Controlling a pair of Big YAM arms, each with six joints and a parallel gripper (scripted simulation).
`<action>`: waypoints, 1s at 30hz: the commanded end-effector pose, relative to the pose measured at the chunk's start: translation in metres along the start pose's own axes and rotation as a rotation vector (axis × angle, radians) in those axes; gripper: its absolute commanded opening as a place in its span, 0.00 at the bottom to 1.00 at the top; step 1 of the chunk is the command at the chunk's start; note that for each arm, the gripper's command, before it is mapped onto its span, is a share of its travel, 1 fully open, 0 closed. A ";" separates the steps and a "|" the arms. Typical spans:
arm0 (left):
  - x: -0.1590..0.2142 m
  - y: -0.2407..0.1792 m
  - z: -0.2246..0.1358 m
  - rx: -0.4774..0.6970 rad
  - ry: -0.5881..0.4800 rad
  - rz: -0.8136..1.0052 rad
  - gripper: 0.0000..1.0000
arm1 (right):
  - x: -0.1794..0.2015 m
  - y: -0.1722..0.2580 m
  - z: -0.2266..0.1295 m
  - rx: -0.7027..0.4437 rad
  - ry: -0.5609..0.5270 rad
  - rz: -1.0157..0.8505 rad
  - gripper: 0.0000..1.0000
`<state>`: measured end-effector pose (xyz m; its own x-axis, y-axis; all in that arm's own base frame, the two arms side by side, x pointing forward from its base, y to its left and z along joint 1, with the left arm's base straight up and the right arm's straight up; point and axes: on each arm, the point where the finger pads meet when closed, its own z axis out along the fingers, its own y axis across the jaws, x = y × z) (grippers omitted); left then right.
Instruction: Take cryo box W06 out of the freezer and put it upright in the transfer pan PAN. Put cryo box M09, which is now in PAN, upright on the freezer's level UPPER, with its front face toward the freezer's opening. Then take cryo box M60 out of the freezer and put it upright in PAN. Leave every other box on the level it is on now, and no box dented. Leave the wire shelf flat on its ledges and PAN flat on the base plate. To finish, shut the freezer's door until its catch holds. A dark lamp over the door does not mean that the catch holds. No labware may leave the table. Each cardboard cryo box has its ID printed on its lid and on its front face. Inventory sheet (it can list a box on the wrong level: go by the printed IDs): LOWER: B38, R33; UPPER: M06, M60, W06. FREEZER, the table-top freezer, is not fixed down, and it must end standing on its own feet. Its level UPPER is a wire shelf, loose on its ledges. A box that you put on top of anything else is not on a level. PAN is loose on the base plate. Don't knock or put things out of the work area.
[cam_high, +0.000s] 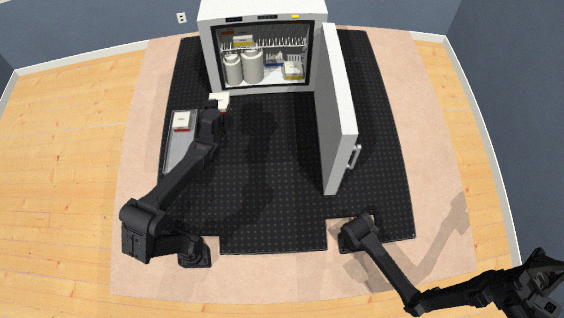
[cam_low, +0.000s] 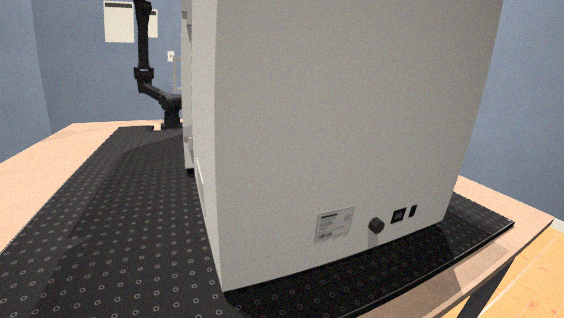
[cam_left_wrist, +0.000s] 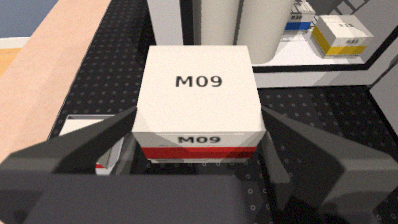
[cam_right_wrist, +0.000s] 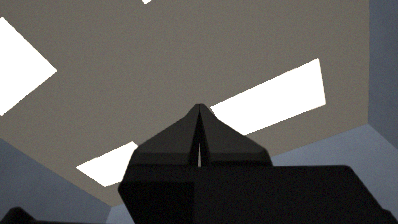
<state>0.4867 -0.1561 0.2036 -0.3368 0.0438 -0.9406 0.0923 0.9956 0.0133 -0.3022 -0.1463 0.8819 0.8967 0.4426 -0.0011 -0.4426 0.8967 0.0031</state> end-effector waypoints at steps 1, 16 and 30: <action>-0.039 -0.019 0.010 0.013 -0.045 -0.033 0.77 | 0.014 0.000 0.003 -0.003 0.031 -0.011 0.00; -0.066 -0.053 0.019 0.006 -0.044 -0.040 0.77 | 0.014 0.000 0.003 -0.003 0.031 -0.011 0.00; -0.091 -0.084 0.027 -0.001 -0.043 -0.047 0.77 | 0.014 0.000 0.003 -0.003 0.031 -0.011 0.00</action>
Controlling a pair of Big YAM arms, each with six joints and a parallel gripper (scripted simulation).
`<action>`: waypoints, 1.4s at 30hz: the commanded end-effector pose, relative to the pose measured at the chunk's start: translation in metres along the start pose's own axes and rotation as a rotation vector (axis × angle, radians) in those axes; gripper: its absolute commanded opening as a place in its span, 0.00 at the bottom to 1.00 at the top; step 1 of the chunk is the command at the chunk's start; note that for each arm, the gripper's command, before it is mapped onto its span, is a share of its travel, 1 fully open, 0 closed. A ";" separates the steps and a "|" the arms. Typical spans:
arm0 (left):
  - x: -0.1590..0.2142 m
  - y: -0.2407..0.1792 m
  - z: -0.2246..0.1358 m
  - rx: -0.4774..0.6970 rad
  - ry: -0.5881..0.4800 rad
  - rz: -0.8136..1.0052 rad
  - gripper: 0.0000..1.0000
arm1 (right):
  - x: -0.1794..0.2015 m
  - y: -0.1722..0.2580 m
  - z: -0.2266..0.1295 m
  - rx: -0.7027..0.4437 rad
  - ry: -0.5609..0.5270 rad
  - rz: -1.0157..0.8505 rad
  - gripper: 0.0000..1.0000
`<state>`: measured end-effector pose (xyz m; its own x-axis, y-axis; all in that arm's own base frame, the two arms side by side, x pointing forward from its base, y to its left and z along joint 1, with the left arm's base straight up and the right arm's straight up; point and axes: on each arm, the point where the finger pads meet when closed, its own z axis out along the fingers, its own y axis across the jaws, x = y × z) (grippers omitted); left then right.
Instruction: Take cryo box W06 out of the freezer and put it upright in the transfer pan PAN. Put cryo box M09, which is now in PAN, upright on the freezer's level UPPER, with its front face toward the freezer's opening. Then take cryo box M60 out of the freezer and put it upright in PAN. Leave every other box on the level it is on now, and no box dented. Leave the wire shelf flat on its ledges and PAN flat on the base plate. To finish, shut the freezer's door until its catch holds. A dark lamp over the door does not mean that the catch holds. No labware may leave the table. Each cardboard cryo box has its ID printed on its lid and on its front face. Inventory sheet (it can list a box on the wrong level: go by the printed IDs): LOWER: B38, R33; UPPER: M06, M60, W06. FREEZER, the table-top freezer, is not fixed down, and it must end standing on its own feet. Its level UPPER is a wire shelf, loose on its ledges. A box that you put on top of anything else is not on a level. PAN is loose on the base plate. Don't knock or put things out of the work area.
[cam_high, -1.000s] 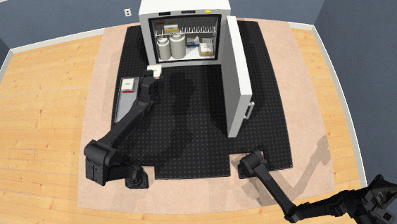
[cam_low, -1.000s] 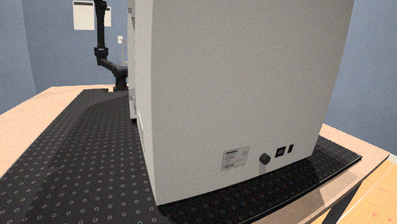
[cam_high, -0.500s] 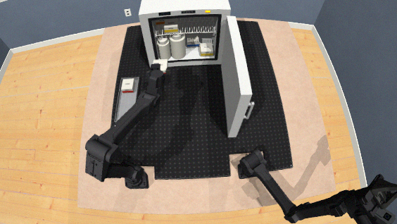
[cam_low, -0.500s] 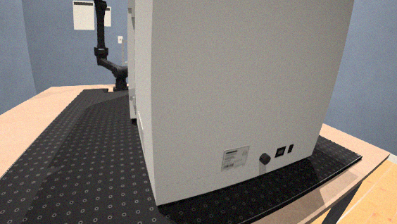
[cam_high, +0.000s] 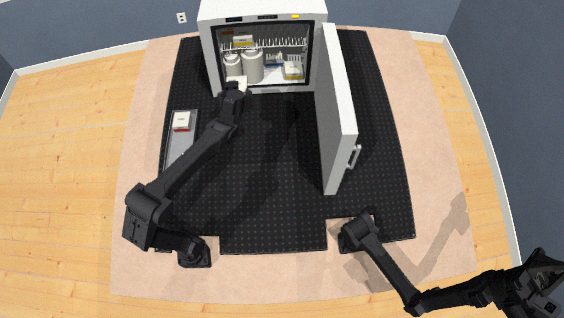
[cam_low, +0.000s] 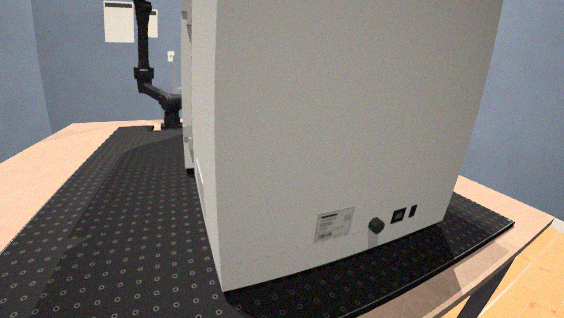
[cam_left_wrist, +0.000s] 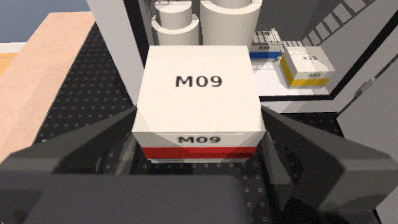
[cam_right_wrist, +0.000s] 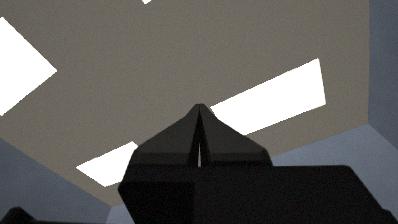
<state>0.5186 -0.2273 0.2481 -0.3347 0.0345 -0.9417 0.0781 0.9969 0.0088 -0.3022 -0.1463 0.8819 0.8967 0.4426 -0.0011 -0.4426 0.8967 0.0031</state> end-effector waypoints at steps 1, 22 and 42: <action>-0.037 -0.020 0.007 0.011 -0.040 -0.038 0.77 | 0.014 0.000 0.003 -0.003 0.031 -0.011 0.00; -0.076 -0.069 0.019 0.003 -0.038 -0.046 0.77 | 0.014 0.000 0.003 -0.003 0.031 -0.011 0.00; -0.112 -0.115 0.031 -0.004 -0.037 -0.052 0.77 | 0.014 0.000 0.003 -0.003 0.031 -0.011 0.00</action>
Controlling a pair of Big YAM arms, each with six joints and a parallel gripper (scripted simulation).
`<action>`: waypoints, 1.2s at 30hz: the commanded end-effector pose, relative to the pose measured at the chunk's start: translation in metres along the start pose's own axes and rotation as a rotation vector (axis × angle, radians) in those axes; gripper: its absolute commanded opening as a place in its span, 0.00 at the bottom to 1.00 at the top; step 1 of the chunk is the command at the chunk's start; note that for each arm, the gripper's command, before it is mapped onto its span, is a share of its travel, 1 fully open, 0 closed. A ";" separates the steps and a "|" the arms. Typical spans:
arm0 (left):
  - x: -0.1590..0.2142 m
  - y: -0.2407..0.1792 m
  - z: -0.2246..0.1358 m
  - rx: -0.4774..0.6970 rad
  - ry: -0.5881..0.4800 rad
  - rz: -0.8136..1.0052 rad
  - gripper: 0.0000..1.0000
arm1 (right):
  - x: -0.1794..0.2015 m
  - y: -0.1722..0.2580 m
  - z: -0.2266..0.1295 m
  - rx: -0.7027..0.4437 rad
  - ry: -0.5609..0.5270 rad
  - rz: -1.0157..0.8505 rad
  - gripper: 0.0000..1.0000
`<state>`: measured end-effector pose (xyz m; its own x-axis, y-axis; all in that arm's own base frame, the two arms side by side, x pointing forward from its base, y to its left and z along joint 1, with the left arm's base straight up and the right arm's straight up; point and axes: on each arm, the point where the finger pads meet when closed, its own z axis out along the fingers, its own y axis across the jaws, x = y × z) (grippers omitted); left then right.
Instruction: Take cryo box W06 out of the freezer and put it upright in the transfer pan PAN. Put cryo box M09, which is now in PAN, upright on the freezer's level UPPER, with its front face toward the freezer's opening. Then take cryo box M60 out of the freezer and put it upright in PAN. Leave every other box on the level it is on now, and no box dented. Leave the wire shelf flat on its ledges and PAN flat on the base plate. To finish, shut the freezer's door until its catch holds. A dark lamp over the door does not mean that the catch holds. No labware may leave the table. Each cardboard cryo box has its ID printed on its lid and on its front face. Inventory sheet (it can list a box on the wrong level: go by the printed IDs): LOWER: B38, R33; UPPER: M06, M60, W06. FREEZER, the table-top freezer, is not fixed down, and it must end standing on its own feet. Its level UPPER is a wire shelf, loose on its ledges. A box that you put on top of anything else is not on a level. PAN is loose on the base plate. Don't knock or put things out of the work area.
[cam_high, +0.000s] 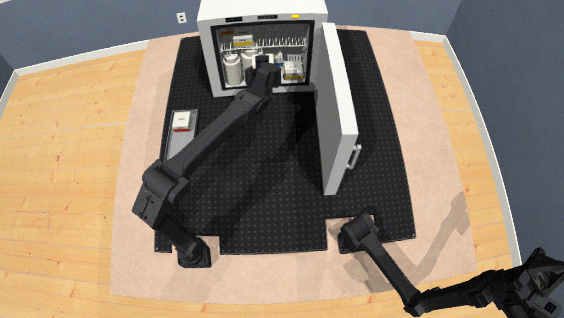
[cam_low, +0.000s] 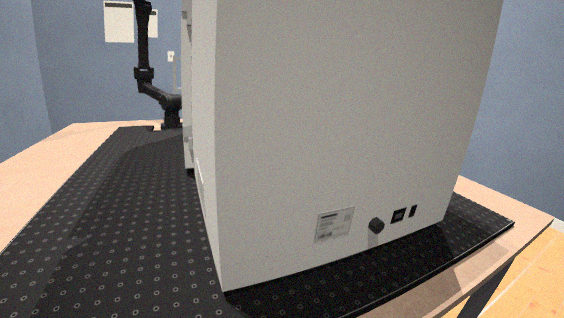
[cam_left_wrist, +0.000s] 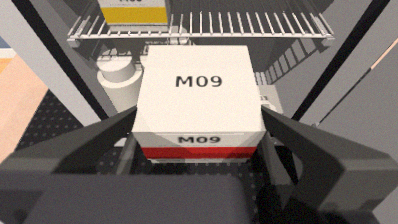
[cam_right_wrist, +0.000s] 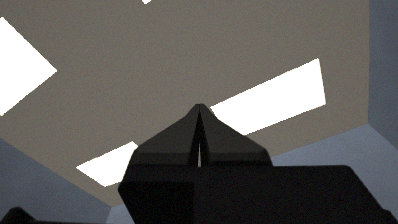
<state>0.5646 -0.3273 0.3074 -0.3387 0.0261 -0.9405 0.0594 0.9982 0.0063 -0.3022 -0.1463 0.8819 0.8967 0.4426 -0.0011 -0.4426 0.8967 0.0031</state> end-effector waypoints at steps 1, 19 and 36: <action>-0.039 -0.022 0.000 0.013 -0.040 -0.044 0.77 | 0.014 0.000 0.003 -0.003 0.031 -0.011 0.00; -0.032 -0.015 0.005 -0.004 -0.024 -0.038 0.77 | 0.014 0.000 0.003 -0.003 0.031 -0.011 0.00; -0.032 -0.015 0.005 -0.004 -0.024 -0.038 0.77 | 0.014 0.000 0.003 -0.003 0.031 -0.011 0.00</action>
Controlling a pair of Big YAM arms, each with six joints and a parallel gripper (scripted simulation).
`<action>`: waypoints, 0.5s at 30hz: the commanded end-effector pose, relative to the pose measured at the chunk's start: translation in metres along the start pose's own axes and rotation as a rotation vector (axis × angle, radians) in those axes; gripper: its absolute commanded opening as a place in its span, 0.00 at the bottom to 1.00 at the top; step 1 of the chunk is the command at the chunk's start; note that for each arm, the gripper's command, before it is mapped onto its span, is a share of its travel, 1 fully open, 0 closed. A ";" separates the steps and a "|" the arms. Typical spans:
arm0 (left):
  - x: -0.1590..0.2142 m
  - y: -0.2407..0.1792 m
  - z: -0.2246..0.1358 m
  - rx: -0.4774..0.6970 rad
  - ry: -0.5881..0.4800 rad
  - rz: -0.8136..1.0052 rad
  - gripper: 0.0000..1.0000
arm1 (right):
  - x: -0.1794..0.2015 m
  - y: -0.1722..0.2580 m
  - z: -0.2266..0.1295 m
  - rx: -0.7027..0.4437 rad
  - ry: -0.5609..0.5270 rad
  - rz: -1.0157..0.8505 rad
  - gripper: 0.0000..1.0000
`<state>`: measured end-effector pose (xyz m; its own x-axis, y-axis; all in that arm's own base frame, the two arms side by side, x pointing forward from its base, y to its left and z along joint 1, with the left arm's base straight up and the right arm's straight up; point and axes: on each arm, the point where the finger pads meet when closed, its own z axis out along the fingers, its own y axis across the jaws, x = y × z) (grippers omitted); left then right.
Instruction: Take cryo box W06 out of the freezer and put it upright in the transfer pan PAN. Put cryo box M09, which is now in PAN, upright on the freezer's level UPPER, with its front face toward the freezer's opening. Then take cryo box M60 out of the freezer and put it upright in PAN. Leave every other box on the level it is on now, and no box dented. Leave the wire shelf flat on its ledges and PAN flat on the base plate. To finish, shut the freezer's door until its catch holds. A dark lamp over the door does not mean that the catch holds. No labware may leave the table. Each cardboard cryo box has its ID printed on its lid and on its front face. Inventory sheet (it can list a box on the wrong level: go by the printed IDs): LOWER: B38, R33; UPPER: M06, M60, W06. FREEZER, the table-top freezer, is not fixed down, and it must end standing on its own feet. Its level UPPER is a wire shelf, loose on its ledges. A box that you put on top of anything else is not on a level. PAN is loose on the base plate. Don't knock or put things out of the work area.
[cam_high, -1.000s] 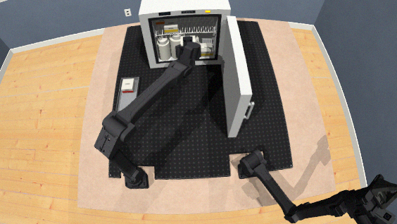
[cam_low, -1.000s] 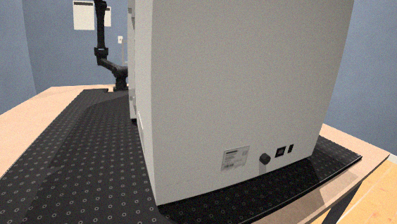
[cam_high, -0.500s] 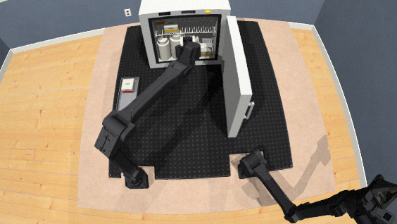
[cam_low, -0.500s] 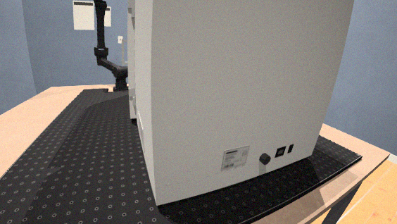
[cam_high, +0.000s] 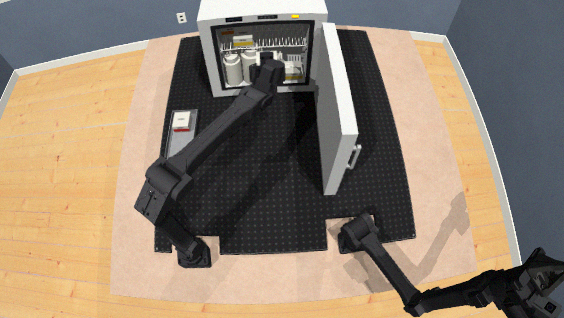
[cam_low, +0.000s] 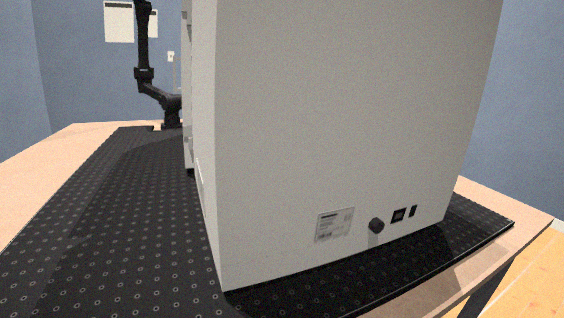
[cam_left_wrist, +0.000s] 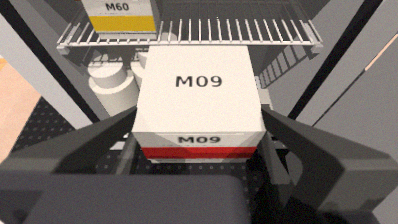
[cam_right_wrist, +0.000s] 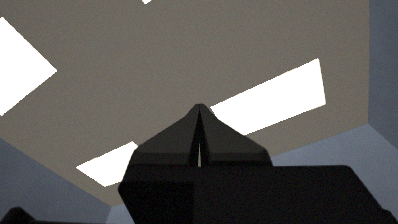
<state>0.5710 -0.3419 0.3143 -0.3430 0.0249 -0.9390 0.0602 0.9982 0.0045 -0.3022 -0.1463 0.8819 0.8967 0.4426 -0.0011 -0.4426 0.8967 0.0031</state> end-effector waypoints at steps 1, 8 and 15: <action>-0.023 -0.001 0.000 -0.006 -0.029 -0.036 0.77 | 0.014 0.000 0.003 -0.003 0.031 -0.011 0.00; -0.023 -0.001 0.000 -0.006 -0.029 -0.036 0.77 | 0.014 0.000 0.003 -0.003 0.031 -0.011 0.00; -0.041 -0.001 -0.001 -0.002 -0.052 -0.053 0.77 | 0.014 0.000 0.003 -0.003 0.031 -0.011 0.00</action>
<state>0.5710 -0.3419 0.3145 -0.3427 0.0248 -0.9391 0.0602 0.9982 0.0044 -0.3022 -0.1463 0.8819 0.8967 0.4426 -0.0011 -0.4426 0.8967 0.0031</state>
